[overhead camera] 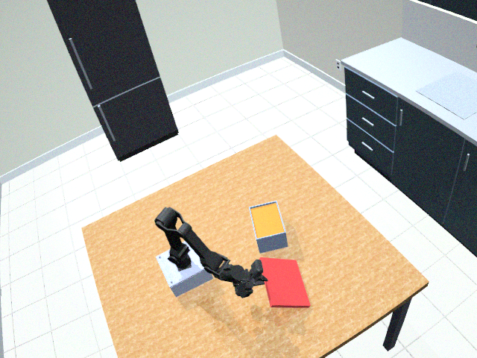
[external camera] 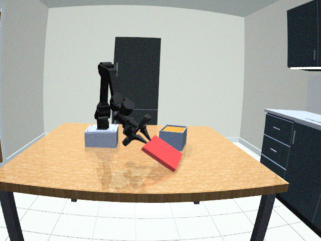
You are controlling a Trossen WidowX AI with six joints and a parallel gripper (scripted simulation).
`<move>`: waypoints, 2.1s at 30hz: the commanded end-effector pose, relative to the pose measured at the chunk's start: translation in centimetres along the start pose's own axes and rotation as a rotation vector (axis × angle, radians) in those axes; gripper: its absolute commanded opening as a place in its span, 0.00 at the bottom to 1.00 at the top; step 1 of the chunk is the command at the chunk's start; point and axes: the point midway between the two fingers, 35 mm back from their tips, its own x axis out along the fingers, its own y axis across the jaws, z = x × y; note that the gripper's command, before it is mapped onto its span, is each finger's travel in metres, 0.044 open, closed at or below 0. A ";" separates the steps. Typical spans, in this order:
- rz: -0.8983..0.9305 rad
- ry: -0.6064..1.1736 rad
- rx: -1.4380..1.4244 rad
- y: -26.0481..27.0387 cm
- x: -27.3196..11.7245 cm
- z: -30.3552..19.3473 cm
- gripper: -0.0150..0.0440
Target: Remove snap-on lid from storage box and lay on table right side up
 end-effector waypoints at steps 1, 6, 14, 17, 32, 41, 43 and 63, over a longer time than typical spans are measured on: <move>-0.023 0.011 0.012 -1.2 0.5 -0.3 0.25; -0.023 0.011 0.012 -1.5 0.8 -0.4 0.25; -0.023 0.011 0.012 -2.0 1.1 -0.4 0.25; -0.023 0.011 0.012 -2.2 1.3 -0.4 0.25; -0.020 0.009 0.011 -2.3 1.6 -0.2 0.34; -0.023 0.011 0.012 -2.2 1.6 -0.2 0.72; -0.023 0.011 0.012 -2.3 1.5 -0.2 0.76; -0.027 0.011 0.012 -4.8 -1.6 -0.2 1.00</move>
